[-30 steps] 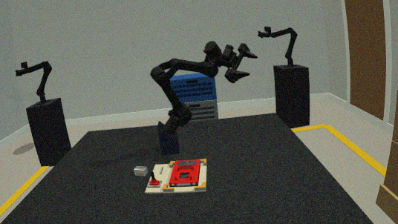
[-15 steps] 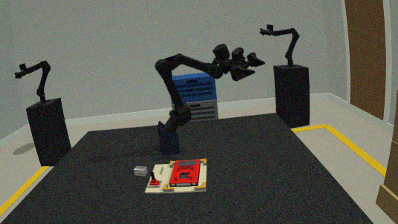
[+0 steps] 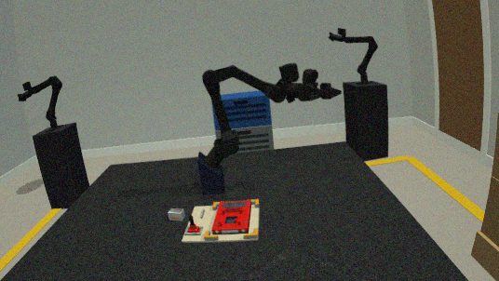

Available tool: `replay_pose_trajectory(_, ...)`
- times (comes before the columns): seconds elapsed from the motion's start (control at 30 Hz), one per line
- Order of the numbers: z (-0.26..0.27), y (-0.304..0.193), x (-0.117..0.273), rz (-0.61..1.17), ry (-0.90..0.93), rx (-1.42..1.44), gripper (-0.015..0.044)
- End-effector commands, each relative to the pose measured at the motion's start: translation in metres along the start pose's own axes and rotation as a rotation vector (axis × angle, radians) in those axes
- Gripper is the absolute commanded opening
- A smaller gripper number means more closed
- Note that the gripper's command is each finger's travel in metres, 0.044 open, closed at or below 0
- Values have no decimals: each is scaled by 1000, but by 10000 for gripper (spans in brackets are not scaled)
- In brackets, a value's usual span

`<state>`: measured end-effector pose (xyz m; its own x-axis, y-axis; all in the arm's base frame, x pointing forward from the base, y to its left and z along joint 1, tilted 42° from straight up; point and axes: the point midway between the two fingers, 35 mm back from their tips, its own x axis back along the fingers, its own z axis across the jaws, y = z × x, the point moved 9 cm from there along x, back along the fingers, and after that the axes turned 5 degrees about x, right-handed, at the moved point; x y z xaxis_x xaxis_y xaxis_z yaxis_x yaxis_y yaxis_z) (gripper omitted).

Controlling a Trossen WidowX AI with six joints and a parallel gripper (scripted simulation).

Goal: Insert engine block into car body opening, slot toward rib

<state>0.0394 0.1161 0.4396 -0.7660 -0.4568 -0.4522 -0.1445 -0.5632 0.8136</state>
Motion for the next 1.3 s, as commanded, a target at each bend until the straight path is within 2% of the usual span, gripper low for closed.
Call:
replay_pose_trajectory(0.0, 4, -8, -9, 4, -4, 113, 440)
replay_pose_trajectory(0.7, -3, -79, -68, 185, -17, 794, 440)
replay_pose_trajectory(1.27, -68, -140, -109, 474, -23, 1234, 440)
